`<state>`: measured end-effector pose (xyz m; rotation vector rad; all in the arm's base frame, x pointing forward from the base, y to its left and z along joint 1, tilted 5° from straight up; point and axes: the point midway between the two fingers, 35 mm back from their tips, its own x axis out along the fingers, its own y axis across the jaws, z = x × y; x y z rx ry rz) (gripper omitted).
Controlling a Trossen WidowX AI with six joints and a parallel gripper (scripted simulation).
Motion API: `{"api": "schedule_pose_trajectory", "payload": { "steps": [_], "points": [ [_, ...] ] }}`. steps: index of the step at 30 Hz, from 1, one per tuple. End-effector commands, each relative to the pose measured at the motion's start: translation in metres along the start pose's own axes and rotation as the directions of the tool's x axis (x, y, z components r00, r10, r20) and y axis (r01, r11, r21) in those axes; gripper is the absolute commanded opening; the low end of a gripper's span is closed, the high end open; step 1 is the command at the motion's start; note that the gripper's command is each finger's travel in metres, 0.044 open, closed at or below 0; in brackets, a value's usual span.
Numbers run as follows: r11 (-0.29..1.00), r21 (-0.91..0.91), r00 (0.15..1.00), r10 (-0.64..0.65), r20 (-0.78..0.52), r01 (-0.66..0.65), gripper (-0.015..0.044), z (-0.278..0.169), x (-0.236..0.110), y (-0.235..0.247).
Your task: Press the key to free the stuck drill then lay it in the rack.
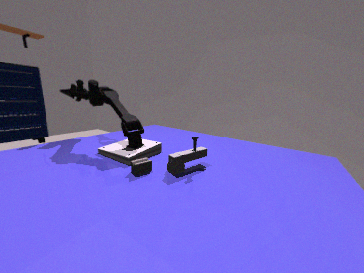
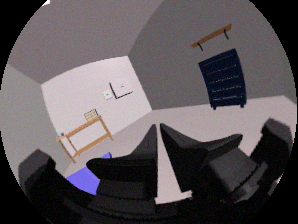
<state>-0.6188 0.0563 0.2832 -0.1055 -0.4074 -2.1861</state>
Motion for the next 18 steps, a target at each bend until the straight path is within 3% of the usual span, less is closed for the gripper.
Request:
{"api": "schedule_pose_trajectory", "payload": {
  "steps": [1, 9, 18],
  "points": [
    [0.987, 0.044, 0.987, -0.158, 0.041, 0.156, 0.0, 0.026, -0.059, -0.035],
    [0.891, 0.114, 0.887, -0.45, 0.105, 0.439, 0.0, 0.073, -0.188, -0.078],
    [0.683, 0.231, 0.667, -0.729, 0.154, 0.693, 0.0, 0.109, -0.343, -0.088]
  ]
}}
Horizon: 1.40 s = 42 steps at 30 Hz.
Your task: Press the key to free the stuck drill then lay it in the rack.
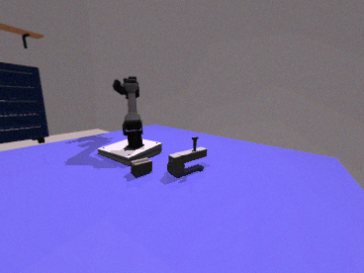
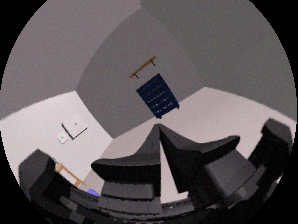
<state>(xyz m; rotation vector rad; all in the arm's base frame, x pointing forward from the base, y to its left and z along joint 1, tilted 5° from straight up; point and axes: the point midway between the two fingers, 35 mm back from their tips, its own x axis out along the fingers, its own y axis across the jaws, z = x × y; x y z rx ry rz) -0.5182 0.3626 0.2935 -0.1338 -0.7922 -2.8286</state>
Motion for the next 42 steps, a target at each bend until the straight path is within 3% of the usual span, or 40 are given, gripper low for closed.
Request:
{"api": "schedule_pose_trajectory", "payload": {
  "steps": [1, 11, 23, 32, 42],
  "points": [
    [0.988, 0.044, 0.987, -0.153, 0.042, 0.151, 0.0, 0.024, -0.05, -0.039],
    [0.834, 0.219, 0.833, -0.539, 0.124, 0.507, 0.0, 0.072, -0.208, -0.116],
    [0.459, 0.473, 0.463, -0.879, 0.116, 0.752, 0.0, 0.082, -0.428, -0.142],
    [0.109, 0.651, 0.133, -0.991, 0.012, 0.751, 0.0, 0.053, -0.587, -0.107],
    [-0.266, 0.782, -0.19, -0.963, -0.191, 0.564, 0.0, -0.013, -0.732, -0.018]
  ]
}}
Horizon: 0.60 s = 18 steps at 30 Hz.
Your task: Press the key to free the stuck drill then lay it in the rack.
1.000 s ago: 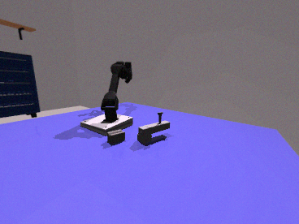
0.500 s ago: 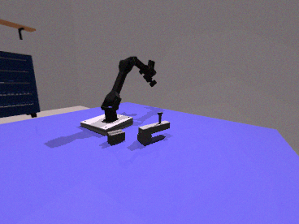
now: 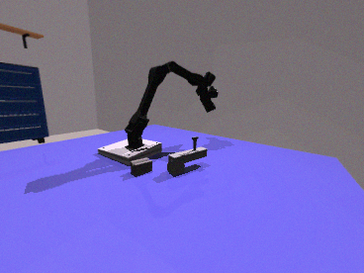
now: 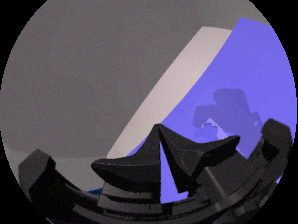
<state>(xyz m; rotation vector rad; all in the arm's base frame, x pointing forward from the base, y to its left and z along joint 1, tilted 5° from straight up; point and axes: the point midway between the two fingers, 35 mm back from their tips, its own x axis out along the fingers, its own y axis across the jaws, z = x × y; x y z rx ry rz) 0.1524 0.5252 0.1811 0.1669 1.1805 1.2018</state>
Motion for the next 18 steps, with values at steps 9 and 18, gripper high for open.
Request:
{"api": "schedule_pose_trajectory", "payload": {
  "steps": [9, 18],
  "points": [
    [0.852, 0.322, 0.903, -0.429, -0.019, 0.412, 0.0, 0.02, -0.117, -0.179],
    [0.563, 0.54, 0.742, -0.643, -0.19, 0.626, 0.0, -0.026, -0.23, -0.279]
  ]
}}
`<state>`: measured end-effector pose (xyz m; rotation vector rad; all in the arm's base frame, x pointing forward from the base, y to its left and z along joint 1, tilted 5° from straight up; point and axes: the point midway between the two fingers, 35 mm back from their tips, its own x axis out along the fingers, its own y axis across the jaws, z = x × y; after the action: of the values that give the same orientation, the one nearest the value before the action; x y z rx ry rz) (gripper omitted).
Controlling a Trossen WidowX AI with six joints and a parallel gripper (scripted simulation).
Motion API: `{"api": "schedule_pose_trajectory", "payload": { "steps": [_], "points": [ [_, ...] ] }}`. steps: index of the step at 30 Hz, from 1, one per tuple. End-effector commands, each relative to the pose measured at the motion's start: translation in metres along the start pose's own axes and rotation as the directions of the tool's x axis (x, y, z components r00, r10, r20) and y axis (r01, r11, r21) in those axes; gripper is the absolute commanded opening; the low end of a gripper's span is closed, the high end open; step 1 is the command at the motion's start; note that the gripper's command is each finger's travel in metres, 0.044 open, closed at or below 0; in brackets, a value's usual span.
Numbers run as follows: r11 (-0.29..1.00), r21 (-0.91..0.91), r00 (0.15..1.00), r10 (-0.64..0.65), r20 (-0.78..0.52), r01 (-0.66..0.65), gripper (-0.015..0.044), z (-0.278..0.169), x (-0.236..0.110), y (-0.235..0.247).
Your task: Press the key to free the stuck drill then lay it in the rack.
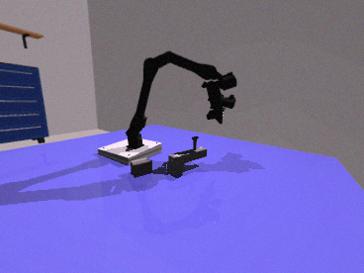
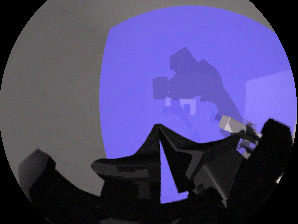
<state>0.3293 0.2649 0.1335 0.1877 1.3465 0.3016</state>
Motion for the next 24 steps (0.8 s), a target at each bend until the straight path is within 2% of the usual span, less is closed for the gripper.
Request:
{"api": "schedule_pose_trajectory", "payload": {
  "steps": [1, 8, 10, 24],
  "points": [
    [0.984, 0.11, 0.99, -0.134, -0.04, 0.138, 0.0, 0.0, -0.015, -0.066],
    [0.872, 0.308, 0.923, -0.335, -0.19, 0.38, 0.0, -0.028, -0.057, -0.18],
    [0.841, 0.338, 0.904, -0.361, -0.228, 0.422, 0.0, -0.037, -0.066, -0.199],
    [0.838, 0.342, 0.902, -0.364, -0.233, 0.426, 0.0, -0.04, -0.059, -0.204]
  ]
}}
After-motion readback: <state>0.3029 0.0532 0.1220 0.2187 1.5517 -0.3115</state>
